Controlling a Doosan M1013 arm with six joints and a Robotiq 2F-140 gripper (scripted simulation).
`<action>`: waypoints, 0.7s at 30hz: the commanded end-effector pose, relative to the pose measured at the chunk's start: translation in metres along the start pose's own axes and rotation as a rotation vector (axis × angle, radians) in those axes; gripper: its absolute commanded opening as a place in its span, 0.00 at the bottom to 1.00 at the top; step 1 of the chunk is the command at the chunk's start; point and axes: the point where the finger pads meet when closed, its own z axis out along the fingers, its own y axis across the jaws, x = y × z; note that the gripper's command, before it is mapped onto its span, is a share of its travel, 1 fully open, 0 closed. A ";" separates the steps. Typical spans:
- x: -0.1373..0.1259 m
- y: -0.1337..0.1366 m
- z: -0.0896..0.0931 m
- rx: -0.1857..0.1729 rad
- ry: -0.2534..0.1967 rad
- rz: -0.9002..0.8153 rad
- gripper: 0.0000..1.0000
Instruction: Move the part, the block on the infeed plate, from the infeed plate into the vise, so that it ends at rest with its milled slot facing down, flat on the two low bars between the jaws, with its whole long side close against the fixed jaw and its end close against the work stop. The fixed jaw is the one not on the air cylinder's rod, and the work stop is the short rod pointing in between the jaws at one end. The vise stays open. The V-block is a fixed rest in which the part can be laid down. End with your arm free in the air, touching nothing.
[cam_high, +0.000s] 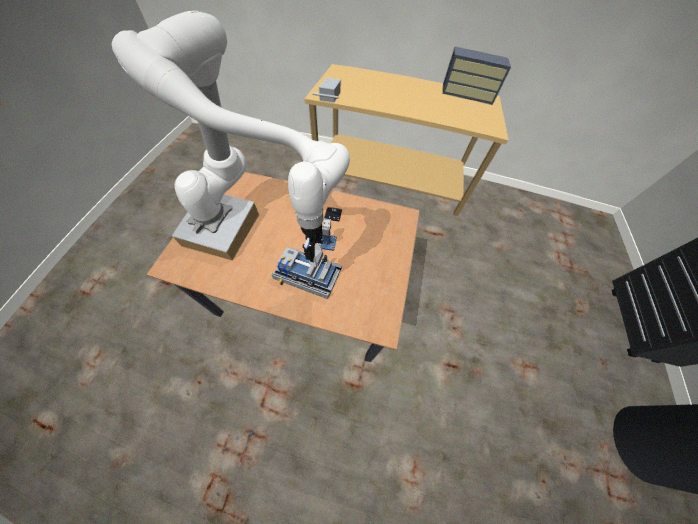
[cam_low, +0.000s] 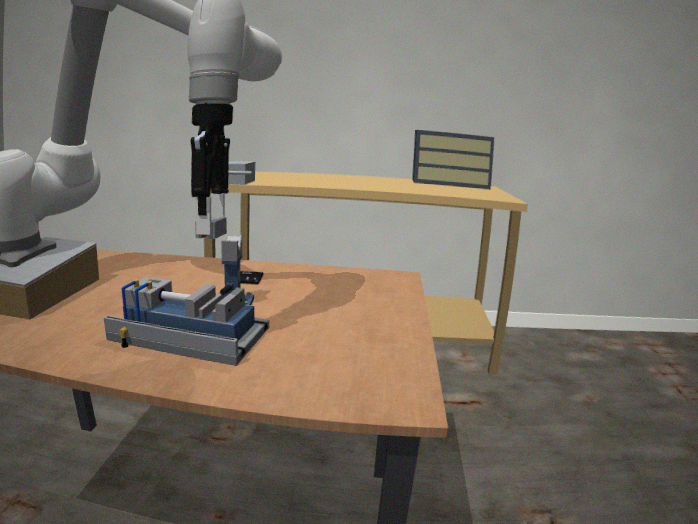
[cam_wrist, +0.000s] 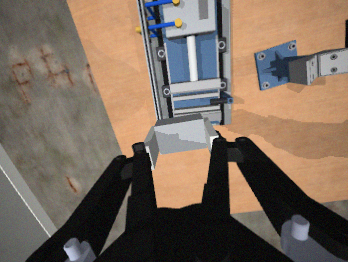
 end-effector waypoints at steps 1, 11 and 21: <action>0.001 0.001 -0.001 -0.012 0.008 0.024 0.00; 0.005 0.006 -0.002 -0.035 0.021 0.049 0.00; 0.006 0.008 -0.002 -0.040 0.024 0.055 0.00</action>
